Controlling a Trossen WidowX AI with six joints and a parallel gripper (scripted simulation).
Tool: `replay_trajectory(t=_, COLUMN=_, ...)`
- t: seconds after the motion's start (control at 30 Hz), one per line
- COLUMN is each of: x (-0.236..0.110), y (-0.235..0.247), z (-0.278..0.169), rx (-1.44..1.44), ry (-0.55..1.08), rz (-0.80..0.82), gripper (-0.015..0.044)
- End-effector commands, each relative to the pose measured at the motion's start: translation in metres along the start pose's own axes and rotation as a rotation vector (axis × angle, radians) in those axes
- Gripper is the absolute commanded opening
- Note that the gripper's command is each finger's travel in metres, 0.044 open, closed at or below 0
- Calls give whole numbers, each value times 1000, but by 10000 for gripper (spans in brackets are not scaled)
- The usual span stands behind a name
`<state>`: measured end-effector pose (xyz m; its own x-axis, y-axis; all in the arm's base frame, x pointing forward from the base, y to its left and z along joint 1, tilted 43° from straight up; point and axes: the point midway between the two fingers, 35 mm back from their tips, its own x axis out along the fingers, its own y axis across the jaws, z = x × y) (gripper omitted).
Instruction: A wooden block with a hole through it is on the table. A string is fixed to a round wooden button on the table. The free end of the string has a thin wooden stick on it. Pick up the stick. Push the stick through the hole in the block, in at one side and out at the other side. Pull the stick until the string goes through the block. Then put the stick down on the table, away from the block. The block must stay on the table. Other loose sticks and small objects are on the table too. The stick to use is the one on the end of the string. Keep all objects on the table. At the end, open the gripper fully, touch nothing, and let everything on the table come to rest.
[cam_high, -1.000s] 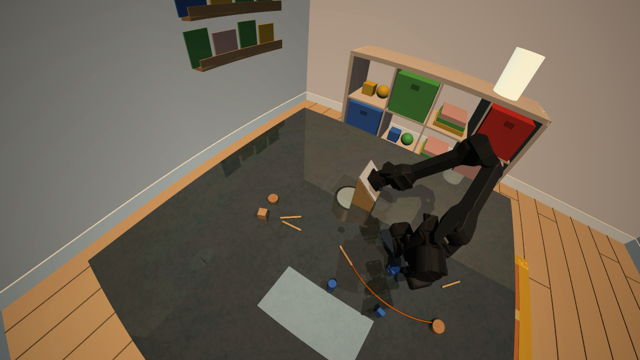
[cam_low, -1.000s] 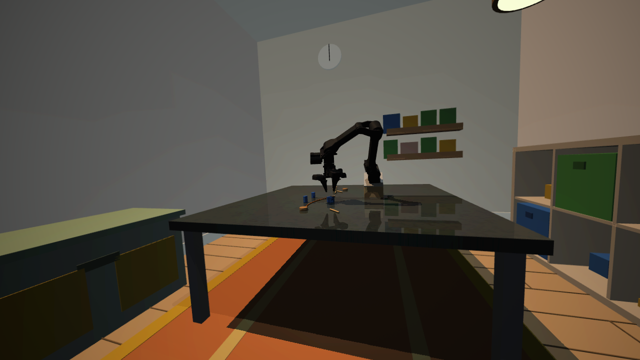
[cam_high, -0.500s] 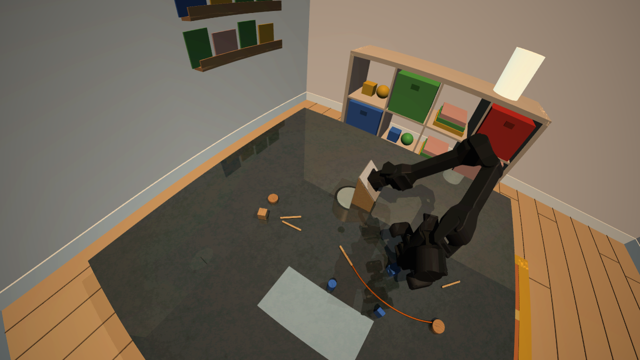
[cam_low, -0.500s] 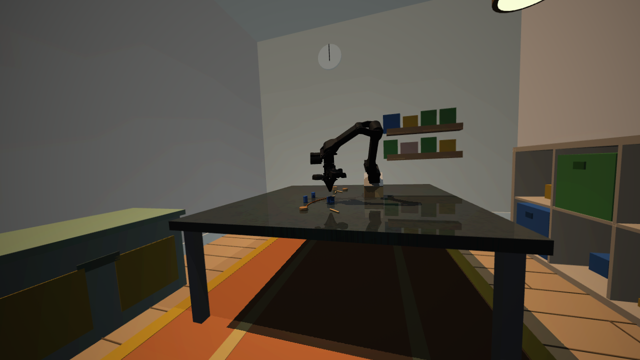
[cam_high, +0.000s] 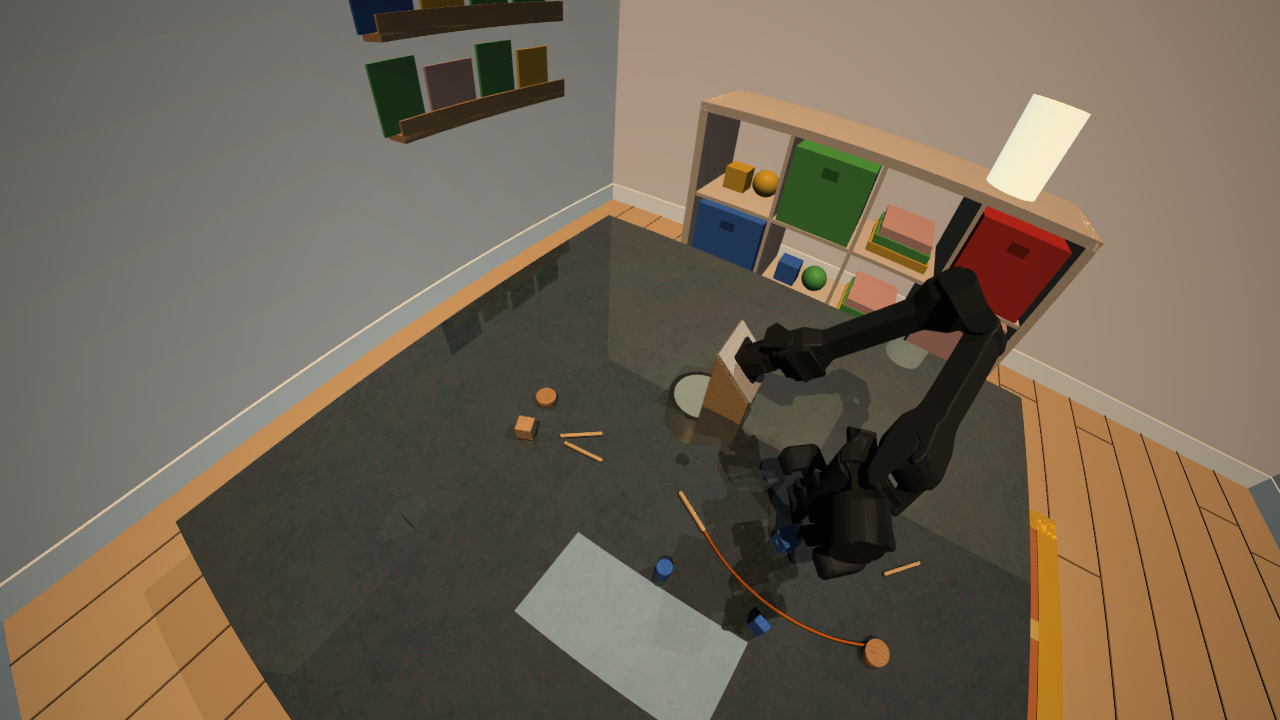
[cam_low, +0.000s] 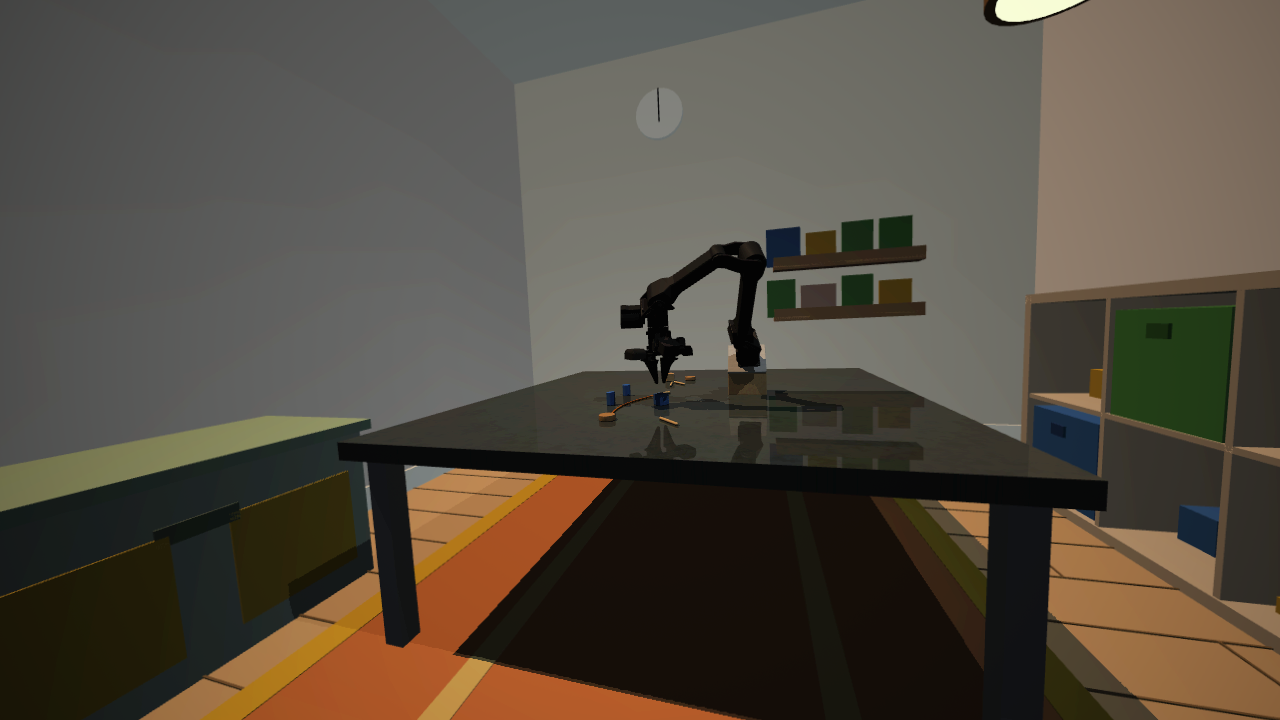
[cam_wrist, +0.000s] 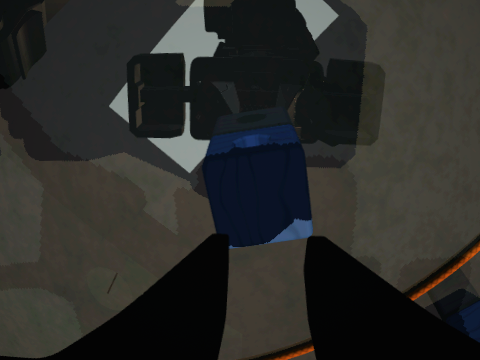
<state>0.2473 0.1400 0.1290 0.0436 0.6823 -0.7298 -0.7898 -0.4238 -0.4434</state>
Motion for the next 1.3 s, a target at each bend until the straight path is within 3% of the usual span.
replay_trajectory(t=0.0, x=0, y=0, z=0, rx=0, ry=0, rz=0, gripper=184)
replay_trajectory(t=0.07, x=0, y=0, z=0, rx=0, ry=0, rz=0, gripper=236)
replay_trajectory(t=0.13, x=0, y=0, z=0, rx=0, ry=0, rz=0, gripper=244)
replay_trajectory(t=0.47, x=0, y=0, z=0, rx=0, ry=0, rz=0, gripper=0)
replay_trajectory(t=0.9, x=0, y=0, z=0, rx=0, ry=0, rz=0, gripper=0)
replay_trajectory(t=1.0, x=0, y=1, z=-6, rx=167, ry=3, rz=2, gripper=79)
replay_trajectory(t=1.27, x=1, y=7, z=-36, rx=1066, ry=18, rz=2, gripper=289)
